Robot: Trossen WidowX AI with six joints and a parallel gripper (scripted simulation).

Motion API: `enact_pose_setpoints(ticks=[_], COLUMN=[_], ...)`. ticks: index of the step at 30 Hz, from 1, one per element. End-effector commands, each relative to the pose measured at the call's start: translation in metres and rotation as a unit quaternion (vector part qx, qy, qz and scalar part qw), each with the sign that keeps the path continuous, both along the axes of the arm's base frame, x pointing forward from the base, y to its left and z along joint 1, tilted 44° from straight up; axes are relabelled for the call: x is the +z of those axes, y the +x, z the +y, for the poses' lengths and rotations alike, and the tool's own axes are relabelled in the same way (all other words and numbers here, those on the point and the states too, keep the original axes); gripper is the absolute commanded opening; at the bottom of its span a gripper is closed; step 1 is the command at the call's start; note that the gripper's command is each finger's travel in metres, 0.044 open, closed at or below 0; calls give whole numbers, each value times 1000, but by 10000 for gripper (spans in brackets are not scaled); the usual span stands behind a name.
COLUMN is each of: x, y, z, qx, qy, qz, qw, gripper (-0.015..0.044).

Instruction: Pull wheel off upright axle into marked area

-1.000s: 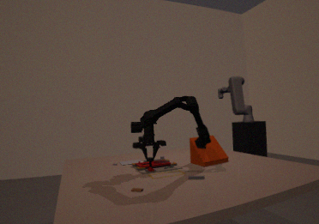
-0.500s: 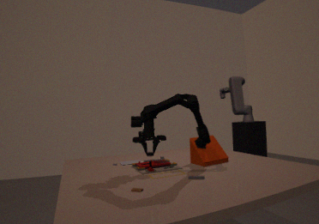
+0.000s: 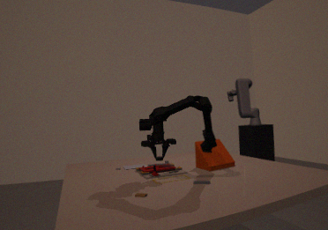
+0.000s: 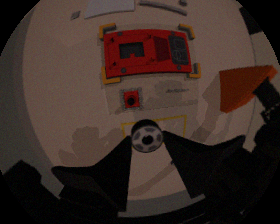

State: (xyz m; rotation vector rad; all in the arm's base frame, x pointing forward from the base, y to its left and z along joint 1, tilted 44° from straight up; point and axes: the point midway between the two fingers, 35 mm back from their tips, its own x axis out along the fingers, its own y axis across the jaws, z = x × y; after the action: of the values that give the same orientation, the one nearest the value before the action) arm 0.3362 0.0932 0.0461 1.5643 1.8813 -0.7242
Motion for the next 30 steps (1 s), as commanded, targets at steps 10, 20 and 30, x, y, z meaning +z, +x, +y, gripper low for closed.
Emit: enact_pose_setpoints(ticks=[10,20,30], x=[27,46,35], y=[-23,-43,-47], z=[21,35,48], qx=[-1,-1,0], qy=[2,4,4], qz=[3,3,3], qw=[1000,1000,1000], gripper=[0,0,0])
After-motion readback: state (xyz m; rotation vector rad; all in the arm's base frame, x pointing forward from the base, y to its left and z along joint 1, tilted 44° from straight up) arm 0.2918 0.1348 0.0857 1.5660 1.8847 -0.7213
